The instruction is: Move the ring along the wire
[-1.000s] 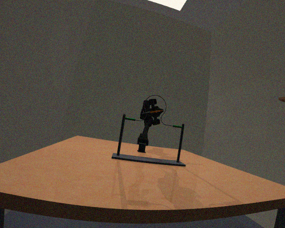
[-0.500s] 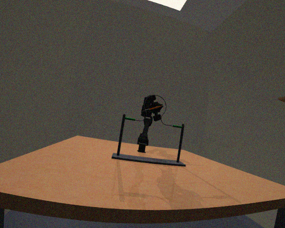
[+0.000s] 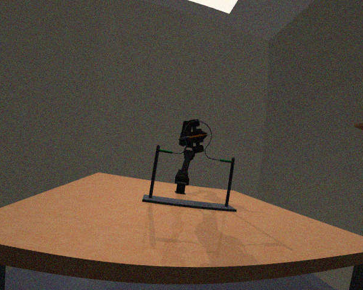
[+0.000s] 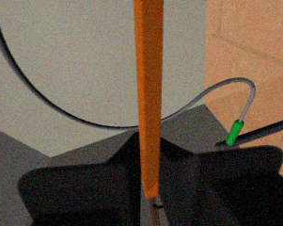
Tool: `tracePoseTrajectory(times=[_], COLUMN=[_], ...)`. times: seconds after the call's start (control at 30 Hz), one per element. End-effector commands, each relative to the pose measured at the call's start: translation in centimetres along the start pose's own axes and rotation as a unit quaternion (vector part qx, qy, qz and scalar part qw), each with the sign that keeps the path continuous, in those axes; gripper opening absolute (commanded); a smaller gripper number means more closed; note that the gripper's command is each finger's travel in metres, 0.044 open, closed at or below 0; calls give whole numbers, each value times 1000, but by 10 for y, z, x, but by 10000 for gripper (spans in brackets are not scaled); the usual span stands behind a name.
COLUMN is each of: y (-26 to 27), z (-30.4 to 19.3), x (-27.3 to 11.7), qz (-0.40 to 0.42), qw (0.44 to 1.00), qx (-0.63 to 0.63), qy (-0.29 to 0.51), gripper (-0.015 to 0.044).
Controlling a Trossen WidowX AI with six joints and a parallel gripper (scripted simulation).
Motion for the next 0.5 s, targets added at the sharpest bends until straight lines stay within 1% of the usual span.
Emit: tracePoseTrajectory(times=[0.0, 0.47], y=[2, 5], z=[0, -2], x=[0, 1], qz=[-11, -67], qw=[1000, 993], qx=[-17, -98], qy=[2, 0], gripper=[-150, -150])
Point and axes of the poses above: the point midway between the two fingers, 35 mm back from their tips, its own x axis out along the fingers, its own y axis across the jaws, z = x × y, the point moved 9 cm from there along -x, back along the fingers, and after that the axes turned 5 degrees about -x, right-handed, at the moved point
